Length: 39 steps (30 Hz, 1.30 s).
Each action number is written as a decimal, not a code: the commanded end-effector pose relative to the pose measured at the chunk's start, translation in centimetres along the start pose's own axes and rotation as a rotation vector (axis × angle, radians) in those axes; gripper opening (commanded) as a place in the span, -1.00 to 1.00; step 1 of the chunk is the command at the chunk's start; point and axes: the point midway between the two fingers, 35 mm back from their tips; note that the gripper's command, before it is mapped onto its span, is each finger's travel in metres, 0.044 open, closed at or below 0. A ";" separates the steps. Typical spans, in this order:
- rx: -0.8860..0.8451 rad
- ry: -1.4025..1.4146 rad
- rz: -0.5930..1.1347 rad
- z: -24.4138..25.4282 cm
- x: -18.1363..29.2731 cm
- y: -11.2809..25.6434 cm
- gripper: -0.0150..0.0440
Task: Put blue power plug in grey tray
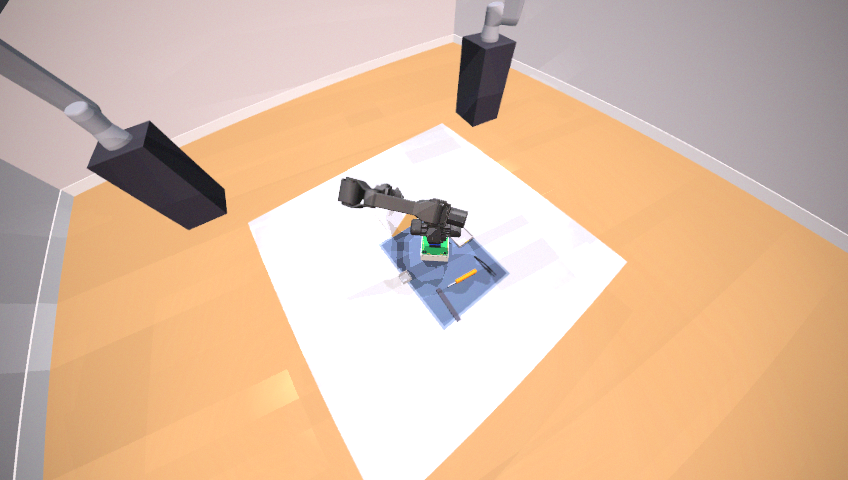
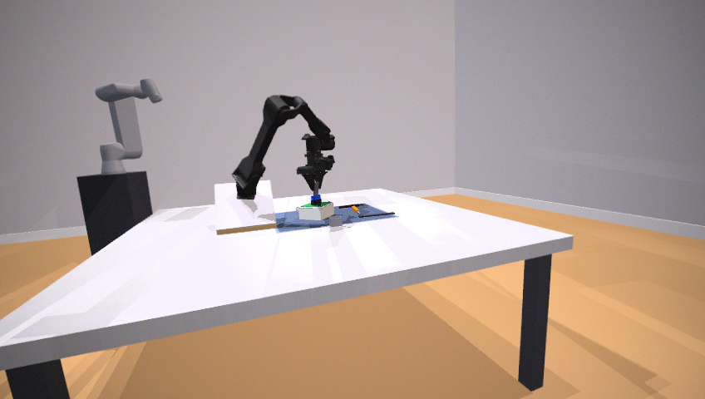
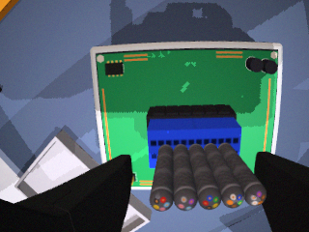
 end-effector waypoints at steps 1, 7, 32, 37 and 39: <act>0.006 0.006 -0.003 -0.1 0.0 -0.7 0.35; 0.006 0.006 -0.003 -0.1 0.0 -0.7 0.18; 0.037 0.006 0.005 0.2 -0.1 0.9 -0.49; 0.093 0.005 0.019 0.7 -0.2 1.4 -0.49; 0.073 0.006 0.014 0.5 -0.1 1.5 -0.49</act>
Point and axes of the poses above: the point midway between the two fingers, 35 mm back from their tips, its own y axis back along the fingers, its own z axis across the jaws, x = y × z, and after that the axes turned 14 degrees about y, right-handed
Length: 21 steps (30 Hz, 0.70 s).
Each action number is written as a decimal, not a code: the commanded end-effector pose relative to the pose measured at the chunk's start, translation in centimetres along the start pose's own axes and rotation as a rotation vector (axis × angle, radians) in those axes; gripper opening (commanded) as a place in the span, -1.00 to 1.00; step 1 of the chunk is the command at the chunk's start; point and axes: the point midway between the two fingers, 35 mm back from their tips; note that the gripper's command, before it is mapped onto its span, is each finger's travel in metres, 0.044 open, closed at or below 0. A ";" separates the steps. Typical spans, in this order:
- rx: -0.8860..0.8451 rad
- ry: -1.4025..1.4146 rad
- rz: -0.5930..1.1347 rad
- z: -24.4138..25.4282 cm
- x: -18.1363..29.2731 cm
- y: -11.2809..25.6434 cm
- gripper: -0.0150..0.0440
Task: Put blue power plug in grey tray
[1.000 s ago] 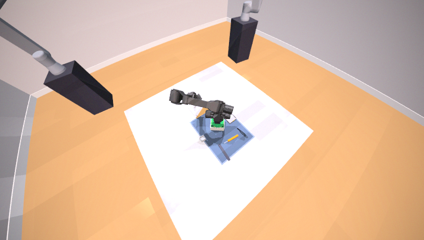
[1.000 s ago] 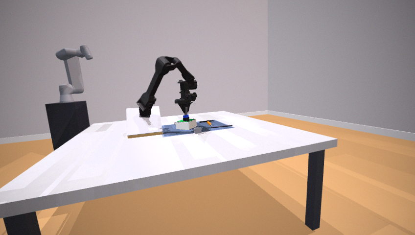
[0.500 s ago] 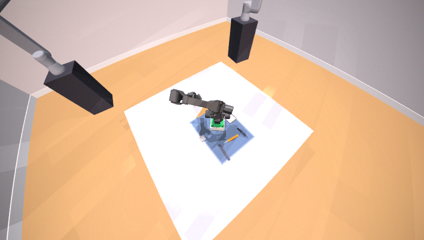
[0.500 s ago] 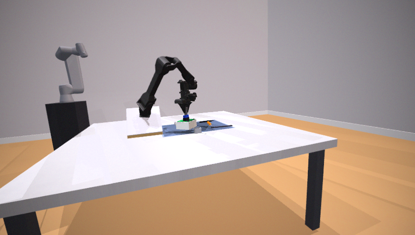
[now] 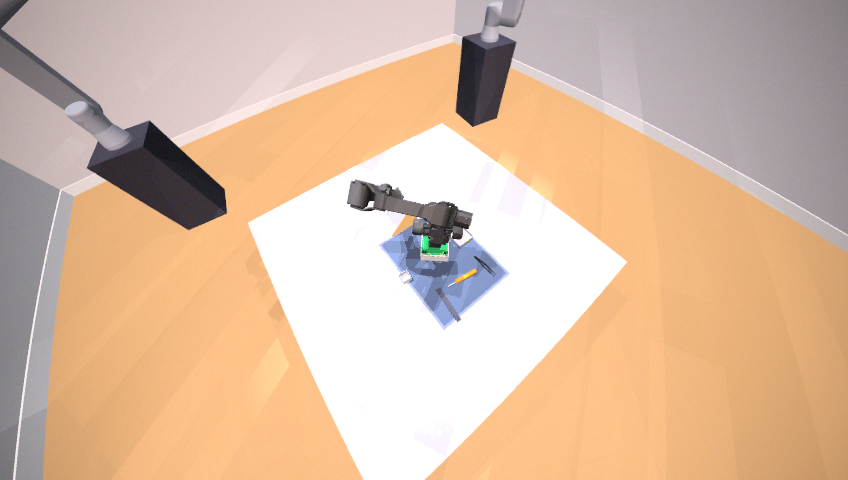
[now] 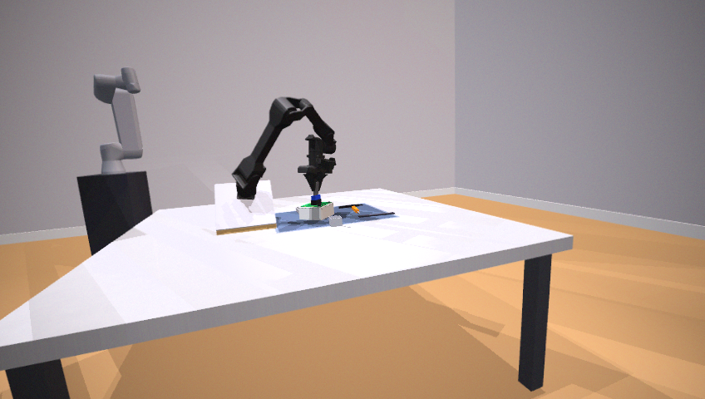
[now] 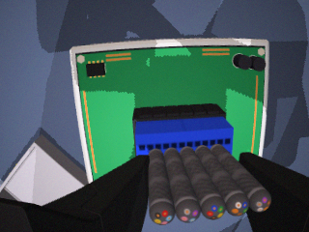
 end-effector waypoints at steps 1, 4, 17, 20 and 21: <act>-0.042 0.017 -0.027 0.1 0.2 1.8 -0.49; -0.126 0.019 -0.048 -0.6 0.3 1.7 -0.49; -0.099 0.018 -0.041 -0.4 0.3 2.1 -0.49; -0.017 0.017 -0.021 0.3 0.1 2.1 -0.49; 0.005 0.017 -0.016 0.5 0.1 2.1 -0.49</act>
Point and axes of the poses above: the point midway between the two fingers, 35 mm back from their tips, its own y axis back along the fingers, its own z axis across the jaws, x = y × z, and after that the axes turned 14 degrees about y, right-handed
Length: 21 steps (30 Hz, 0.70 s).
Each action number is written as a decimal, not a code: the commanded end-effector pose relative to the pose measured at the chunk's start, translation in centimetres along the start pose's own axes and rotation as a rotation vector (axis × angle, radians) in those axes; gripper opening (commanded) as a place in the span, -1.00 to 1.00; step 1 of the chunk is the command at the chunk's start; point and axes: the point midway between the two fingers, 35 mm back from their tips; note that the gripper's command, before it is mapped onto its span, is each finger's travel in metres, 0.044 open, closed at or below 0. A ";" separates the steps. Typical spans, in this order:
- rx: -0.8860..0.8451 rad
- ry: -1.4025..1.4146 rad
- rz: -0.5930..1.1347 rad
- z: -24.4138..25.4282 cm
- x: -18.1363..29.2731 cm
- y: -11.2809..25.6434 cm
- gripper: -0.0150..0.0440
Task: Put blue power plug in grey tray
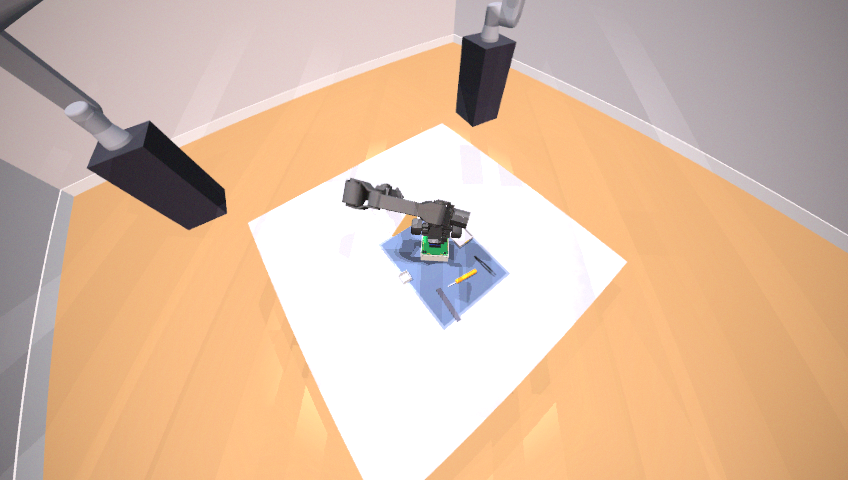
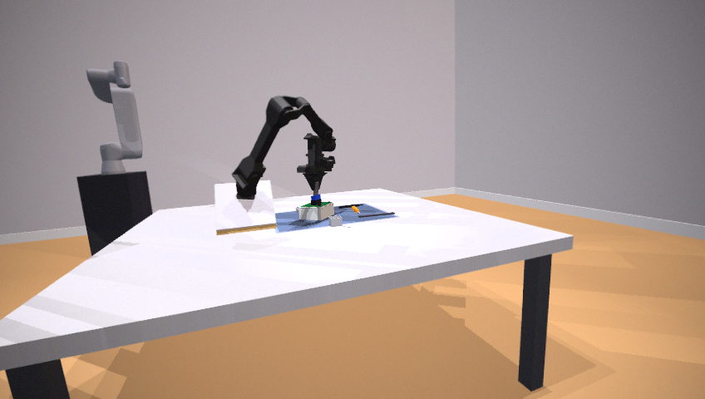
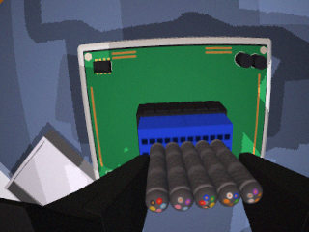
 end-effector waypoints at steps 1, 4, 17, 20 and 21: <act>0.075 0.018 -0.005 0.9 0.0 1.7 -0.49; 0.096 0.018 0.000 1.1 -0.1 1.7 -0.49; -0.165 0.023 -0.062 -1.1 0.5 1.9 -0.49; -0.164 0.023 -0.062 -1.1 0.5 2.0 -0.49; -0.152 0.023 -0.059 -1.0 0.4 2.1 -0.49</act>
Point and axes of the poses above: the point midway between the two fingers, 35 mm back from their tips, its own y axis back along the fingers, its own z axis across the jaws, x = y × z, and after that the axes turned 14 degrees about y, right-handed
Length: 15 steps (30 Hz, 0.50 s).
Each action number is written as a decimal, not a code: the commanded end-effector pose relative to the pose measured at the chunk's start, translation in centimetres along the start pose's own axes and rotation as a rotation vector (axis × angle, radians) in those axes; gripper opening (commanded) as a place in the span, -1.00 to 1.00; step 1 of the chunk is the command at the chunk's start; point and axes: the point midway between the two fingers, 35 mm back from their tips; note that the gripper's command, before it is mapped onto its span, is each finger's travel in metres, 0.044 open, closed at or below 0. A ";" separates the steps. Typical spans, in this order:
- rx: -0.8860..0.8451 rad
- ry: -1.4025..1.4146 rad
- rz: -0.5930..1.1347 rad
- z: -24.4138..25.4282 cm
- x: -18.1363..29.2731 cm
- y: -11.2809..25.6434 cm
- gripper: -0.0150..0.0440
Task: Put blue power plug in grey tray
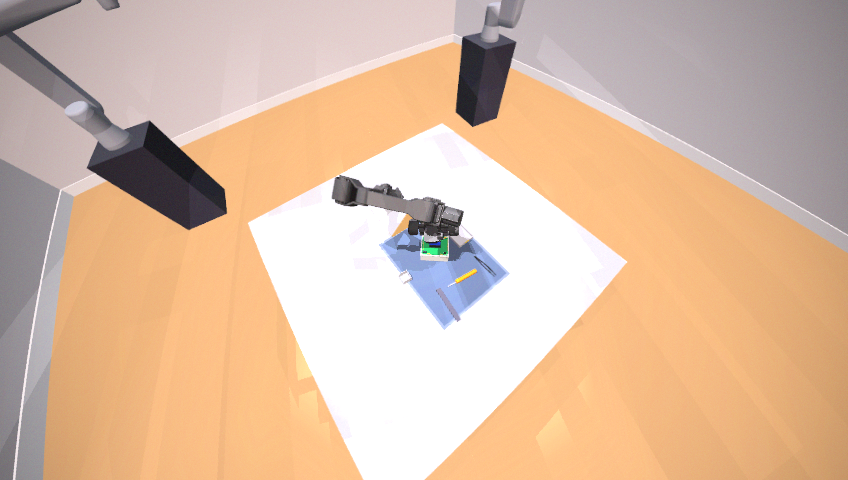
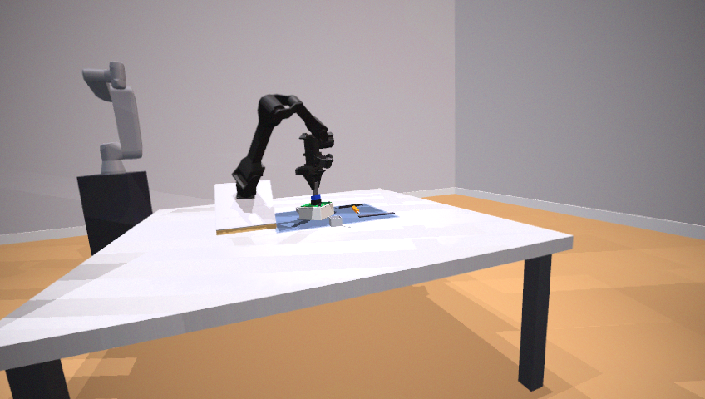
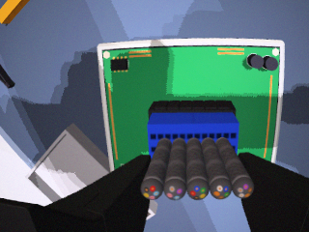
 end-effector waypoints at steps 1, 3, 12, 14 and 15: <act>-0.013 0.019 -0.012 -0.2 0.2 1.6 -0.49; 0.034 0.019 -0.001 0.2 0.1 1.6 -0.49; 0.218 0.016 0.043 1.8 -0.2 1.7 -0.49; 0.207 0.016 0.041 1.7 -0.2 1.7 -0.49; 0.193 0.017 0.037 1.6 -0.2 1.7 -0.49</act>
Point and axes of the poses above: the point midway between the two fingers, 35 mm back from their tips, its own y axis back along the fingers, its own z axis across the jaws, x = y × z, and after that the axes turned 14 degrees about y, right-handed
